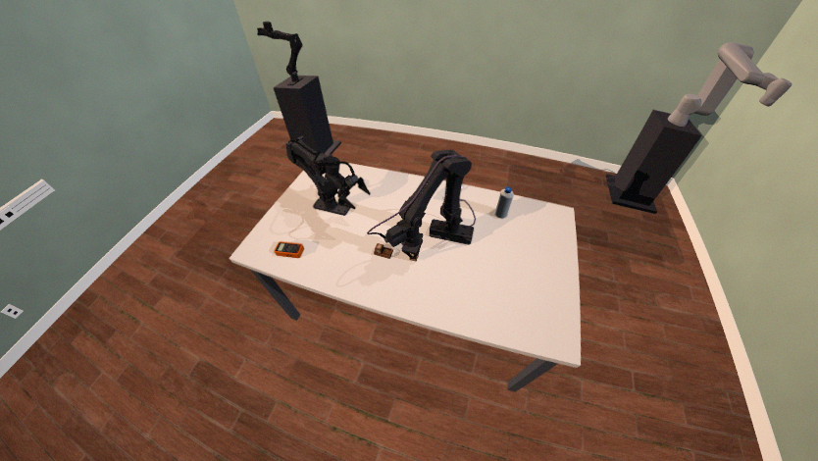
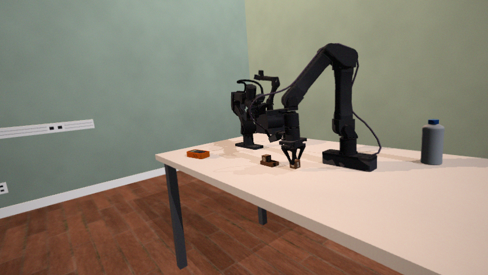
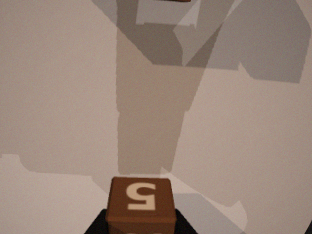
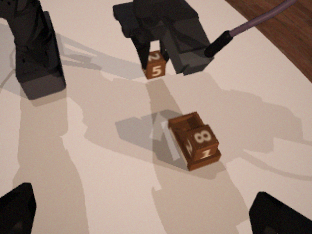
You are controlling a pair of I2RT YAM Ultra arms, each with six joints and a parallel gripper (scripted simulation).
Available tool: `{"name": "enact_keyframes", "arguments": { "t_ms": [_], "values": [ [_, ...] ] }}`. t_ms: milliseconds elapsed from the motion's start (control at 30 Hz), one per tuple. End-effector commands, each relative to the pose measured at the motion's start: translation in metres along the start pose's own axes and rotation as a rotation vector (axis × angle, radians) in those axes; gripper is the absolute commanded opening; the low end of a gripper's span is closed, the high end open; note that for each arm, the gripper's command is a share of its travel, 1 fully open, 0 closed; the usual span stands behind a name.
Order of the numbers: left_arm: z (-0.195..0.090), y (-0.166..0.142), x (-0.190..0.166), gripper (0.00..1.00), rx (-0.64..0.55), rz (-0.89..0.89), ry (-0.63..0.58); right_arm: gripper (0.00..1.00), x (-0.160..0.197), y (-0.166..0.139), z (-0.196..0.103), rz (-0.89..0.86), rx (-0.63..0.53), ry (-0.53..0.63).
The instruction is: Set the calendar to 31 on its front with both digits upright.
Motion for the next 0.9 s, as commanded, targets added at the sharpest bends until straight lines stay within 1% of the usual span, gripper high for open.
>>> {"name": "enact_keyframes", "arguments": {
  "t_ms": [0, 233, 400, 867],
  "values": [
    [-0.008, 0.004, 0.01, 0.26, -0.045, 0.008, 0.045, 1.0, -0.001, 0.006, 0.001, -0.003, -0.019, -0.003],
    [-0.006, 0.005, 0.011, 0.26, -0.045, 0.008, 0.045, 1.0, 0.0, 0.007, -0.001, -0.003, -0.028, -0.001],
    [0.003, 0.001, 0.005, 0.26, -0.029, 0.008, 0.019, 1.0, 0.0, 0.007, -0.001, -0.003, -0.028, -0.001],
    [0.01, 0.001, 0.003, 0.26, -0.028, 0.008, 0.018, 1.0, 0.0, 0.007, -0.001, -0.003, -0.028, -0.001]
  ]
}}
Point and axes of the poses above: on each arm, the point where the finger pads meet when closed, its own z axis out along the fingers, its own x axis across the jaws, y = z × x, the point moved 8 cm from there along -z, back along the fingers, and after that the axes turned 3 degrees about z, right-handed, at the moved point
